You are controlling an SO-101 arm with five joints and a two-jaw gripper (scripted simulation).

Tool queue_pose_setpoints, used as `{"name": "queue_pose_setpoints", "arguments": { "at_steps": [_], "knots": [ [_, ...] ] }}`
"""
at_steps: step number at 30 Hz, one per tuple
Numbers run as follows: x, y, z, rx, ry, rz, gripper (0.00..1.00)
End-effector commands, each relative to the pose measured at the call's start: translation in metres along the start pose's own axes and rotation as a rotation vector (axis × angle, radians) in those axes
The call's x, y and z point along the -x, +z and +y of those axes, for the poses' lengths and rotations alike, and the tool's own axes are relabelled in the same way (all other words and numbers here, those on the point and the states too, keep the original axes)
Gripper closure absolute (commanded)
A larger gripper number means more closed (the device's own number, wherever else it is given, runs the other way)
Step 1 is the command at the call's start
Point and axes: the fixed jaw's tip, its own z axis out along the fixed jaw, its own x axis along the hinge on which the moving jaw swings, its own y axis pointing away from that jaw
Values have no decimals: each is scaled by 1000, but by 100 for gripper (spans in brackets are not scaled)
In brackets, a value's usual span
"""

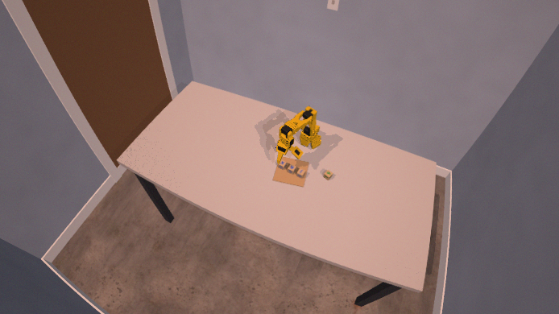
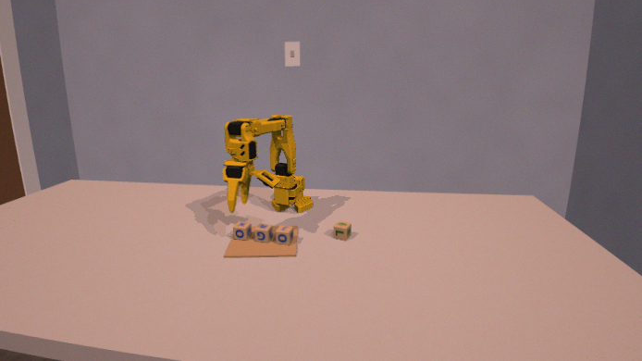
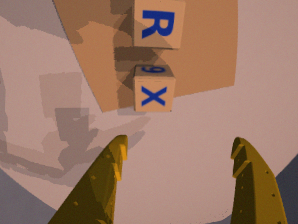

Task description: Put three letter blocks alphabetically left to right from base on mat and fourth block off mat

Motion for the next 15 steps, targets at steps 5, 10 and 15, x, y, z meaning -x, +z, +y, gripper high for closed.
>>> {"name": "queue_pose_setpoints", "arguments": {
  "at_steps": [5, 10, 15],
  "knots": [
    [-1, -12, -6, -72, 4, 17, 64],
    [-1, -12, -6, -72, 4, 17, 64],
    [-1, -12, -6, -74, 11, 17, 64]
  ]
}}
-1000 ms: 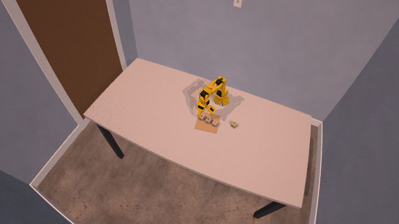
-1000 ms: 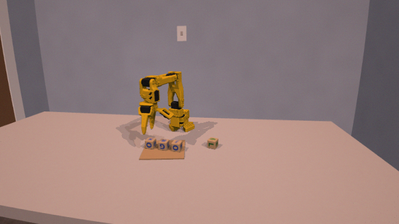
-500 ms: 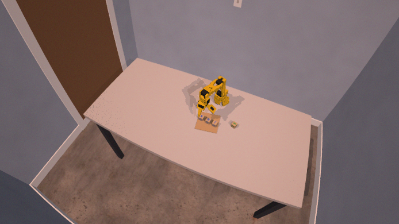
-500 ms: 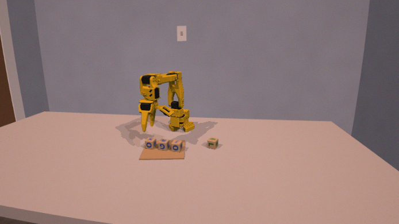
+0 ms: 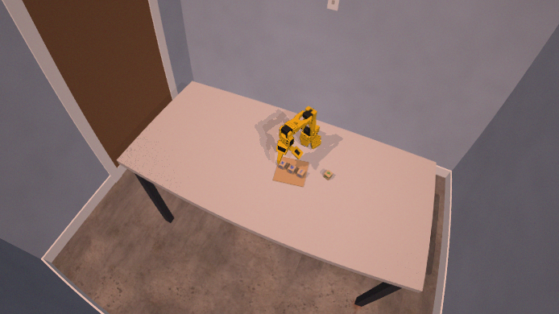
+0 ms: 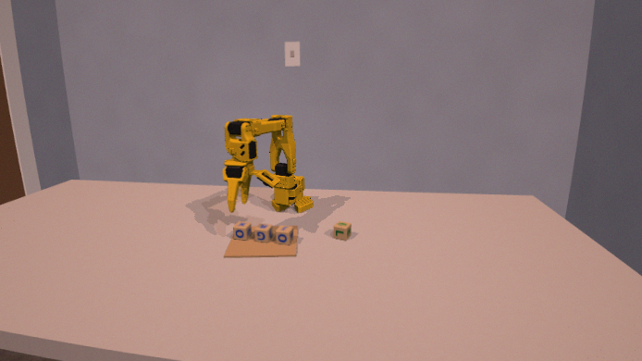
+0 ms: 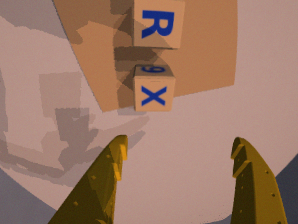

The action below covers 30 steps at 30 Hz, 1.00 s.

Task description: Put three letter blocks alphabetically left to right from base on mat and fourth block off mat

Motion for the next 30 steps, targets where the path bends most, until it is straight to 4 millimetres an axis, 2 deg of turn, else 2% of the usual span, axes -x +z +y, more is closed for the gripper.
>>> {"name": "queue_pose_setpoints", "arguments": {
  "at_steps": [1, 13, 30],
  "knots": [
    [-1, -12, -6, -74, 12, 17, 64],
    [5, -18, -3, -101, 120, 16, 64],
    [26, -34, 10, -207, 537, -27, 64]
  ]
}}
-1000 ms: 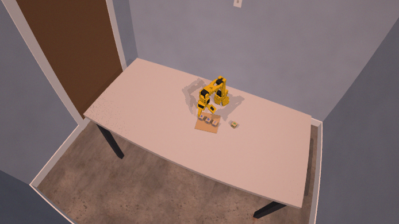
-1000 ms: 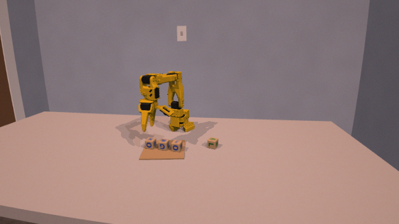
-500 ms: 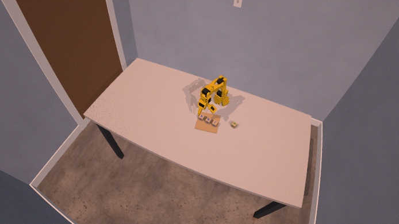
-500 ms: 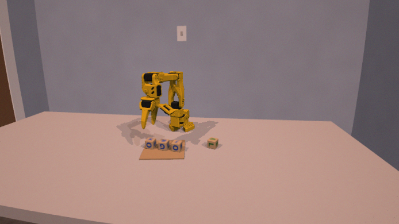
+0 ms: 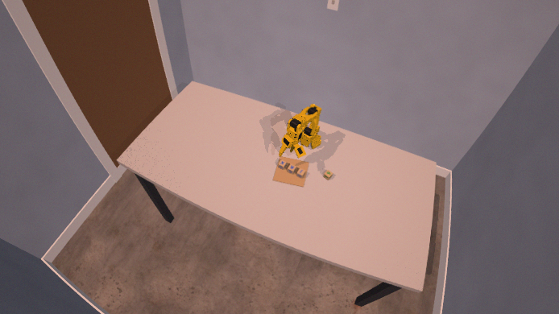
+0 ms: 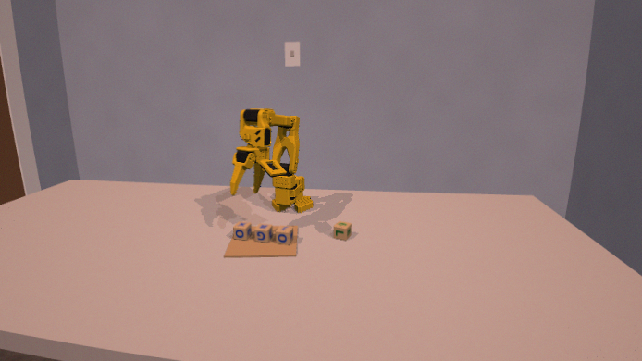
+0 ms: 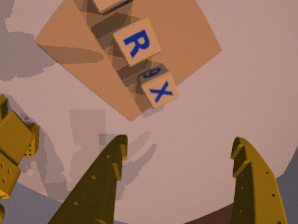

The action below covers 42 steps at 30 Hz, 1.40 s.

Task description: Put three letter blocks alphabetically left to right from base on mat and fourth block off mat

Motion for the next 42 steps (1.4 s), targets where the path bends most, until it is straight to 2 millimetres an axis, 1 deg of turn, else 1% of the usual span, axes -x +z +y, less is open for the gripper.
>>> {"name": "queue_pose_setpoints", "arguments": {
  "at_steps": [1, 13, 15, 25, 30, 42],
  "knots": [
    [5, -13, 1, -81, 111, -37, 64],
    [16, -26, 21, -146, 545, -137, 64],
    [16, -26, 21, -146, 545, -137, 64],
    [20, -32, 33, -160, 831, -228, 64],
    [21, -33, 37, -158, 925, -261, 64],
    [22, -34, 40, -154, 1005, -290, 64]
  ]
}}
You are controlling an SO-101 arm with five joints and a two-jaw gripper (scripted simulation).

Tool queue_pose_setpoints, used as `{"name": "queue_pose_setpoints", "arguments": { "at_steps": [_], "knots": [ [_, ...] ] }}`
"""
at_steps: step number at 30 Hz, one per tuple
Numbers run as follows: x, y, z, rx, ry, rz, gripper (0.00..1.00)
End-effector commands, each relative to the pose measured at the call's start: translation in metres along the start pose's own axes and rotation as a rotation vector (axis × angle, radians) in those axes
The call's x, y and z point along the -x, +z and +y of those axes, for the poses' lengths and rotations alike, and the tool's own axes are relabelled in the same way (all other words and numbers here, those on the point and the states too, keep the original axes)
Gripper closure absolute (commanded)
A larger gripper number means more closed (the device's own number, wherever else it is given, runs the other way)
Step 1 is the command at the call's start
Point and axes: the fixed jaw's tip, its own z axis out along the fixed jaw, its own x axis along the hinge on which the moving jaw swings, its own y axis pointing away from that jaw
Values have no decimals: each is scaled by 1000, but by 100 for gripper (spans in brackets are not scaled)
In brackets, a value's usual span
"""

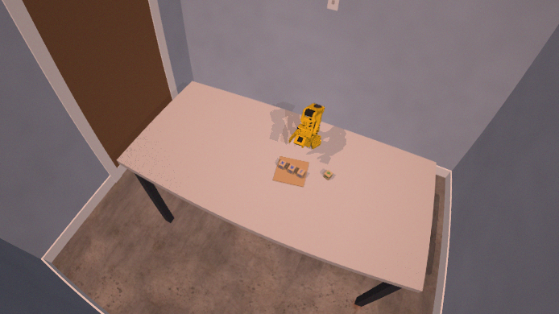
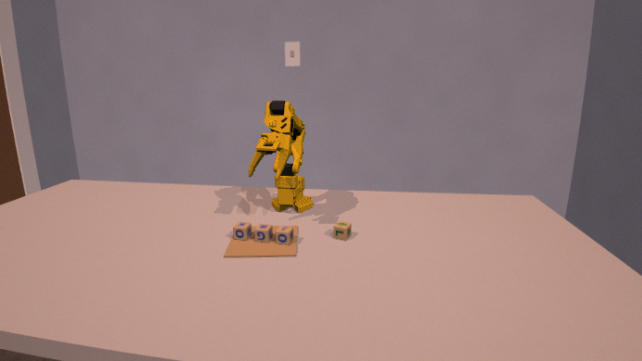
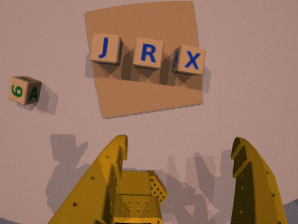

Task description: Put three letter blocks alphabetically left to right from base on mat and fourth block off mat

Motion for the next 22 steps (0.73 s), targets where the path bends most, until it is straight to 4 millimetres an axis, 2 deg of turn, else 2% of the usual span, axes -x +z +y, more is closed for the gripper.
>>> {"name": "queue_pose_setpoints", "arguments": {
  "at_steps": [1, 22],
  "knots": [
    [4, -6, 1, 1, 20, -47, 64],
    [4, -6, 1, 1, 22, -47, 64]
  ]
}}
